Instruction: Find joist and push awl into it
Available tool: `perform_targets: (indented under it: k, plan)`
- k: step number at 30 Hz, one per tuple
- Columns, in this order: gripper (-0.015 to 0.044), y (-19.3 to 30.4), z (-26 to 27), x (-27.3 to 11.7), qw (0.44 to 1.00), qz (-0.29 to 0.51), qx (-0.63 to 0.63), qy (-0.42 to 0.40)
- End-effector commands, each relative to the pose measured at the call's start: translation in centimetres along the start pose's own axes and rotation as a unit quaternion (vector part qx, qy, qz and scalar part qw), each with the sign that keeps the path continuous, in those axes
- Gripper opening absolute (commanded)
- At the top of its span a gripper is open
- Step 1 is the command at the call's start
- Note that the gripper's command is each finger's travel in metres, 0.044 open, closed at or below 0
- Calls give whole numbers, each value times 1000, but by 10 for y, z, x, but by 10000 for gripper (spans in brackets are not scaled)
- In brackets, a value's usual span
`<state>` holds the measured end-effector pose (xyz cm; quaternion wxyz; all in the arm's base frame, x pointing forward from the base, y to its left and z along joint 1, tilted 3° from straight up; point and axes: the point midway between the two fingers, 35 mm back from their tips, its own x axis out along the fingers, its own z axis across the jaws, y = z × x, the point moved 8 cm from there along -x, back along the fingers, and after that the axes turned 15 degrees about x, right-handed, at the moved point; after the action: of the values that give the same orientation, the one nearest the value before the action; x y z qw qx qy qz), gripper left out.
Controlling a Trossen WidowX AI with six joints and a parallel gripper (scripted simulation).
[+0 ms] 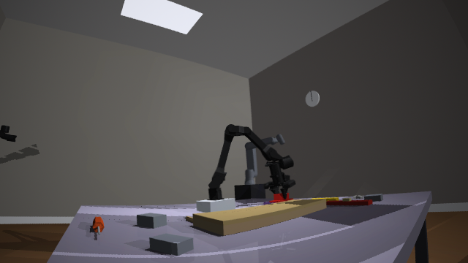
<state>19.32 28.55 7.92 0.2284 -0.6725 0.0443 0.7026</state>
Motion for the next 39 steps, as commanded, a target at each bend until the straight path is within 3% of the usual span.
perform_targets:
  k: [1,3,15,20,24,28,39]
  plan:
    - [0,1,0,5,1000,-1,2,0]
    - [0,1,0,5,1000,-1,2,0]
    - [315,1,0,3,1000,1,0,0]
    - [440,-12,1,-32,1000,1,0,0]
    - [440,-24,6,-86,1000,1,0,0]
    - [440,-19,-7,-72,1000,4,18,5]
    - [440,72,-168,-102,963,24,256,81]
